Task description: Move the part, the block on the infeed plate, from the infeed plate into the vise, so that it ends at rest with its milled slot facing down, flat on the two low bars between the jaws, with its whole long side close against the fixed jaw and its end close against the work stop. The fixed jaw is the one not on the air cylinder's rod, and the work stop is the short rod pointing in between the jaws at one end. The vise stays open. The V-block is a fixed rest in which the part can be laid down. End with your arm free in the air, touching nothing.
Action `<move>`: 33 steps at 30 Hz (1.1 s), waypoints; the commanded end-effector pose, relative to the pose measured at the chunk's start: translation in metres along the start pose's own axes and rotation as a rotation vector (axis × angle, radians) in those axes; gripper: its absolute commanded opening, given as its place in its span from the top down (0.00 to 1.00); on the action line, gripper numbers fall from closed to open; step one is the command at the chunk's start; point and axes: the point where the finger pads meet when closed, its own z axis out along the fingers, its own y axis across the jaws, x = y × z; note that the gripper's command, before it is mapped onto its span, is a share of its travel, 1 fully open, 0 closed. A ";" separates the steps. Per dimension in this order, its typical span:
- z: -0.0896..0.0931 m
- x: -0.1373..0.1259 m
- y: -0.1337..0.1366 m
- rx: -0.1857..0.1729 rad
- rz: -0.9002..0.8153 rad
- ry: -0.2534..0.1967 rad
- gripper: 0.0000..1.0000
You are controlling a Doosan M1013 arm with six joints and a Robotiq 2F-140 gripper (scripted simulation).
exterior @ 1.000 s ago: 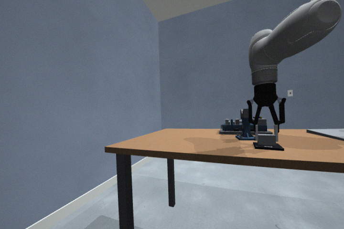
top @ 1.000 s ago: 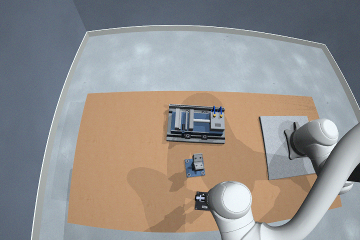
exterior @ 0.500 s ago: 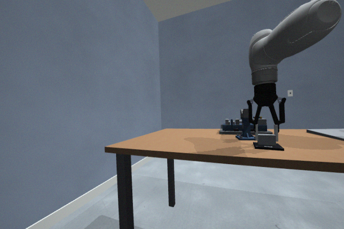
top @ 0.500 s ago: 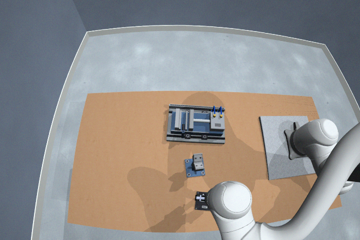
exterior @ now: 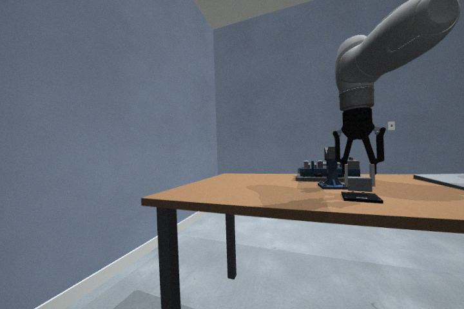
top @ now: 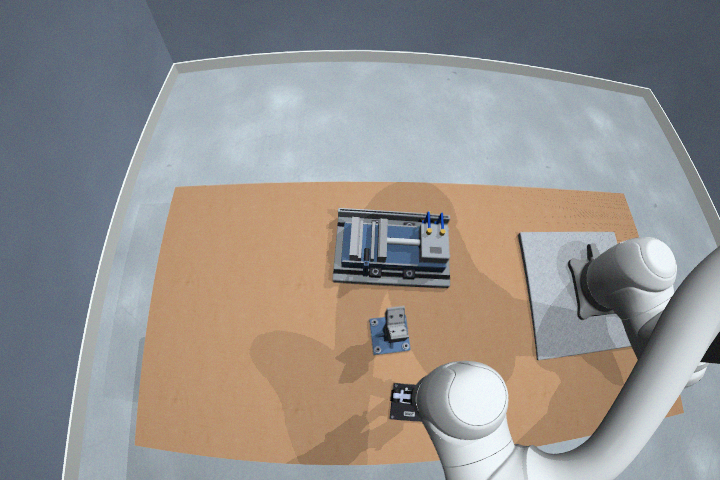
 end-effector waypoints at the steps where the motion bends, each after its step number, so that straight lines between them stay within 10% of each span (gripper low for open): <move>1: -0.004 0.000 0.000 0.000 0.000 0.000 1.00; 33: -0.109 0.000 0.000 0.000 0.000 0.000 1.00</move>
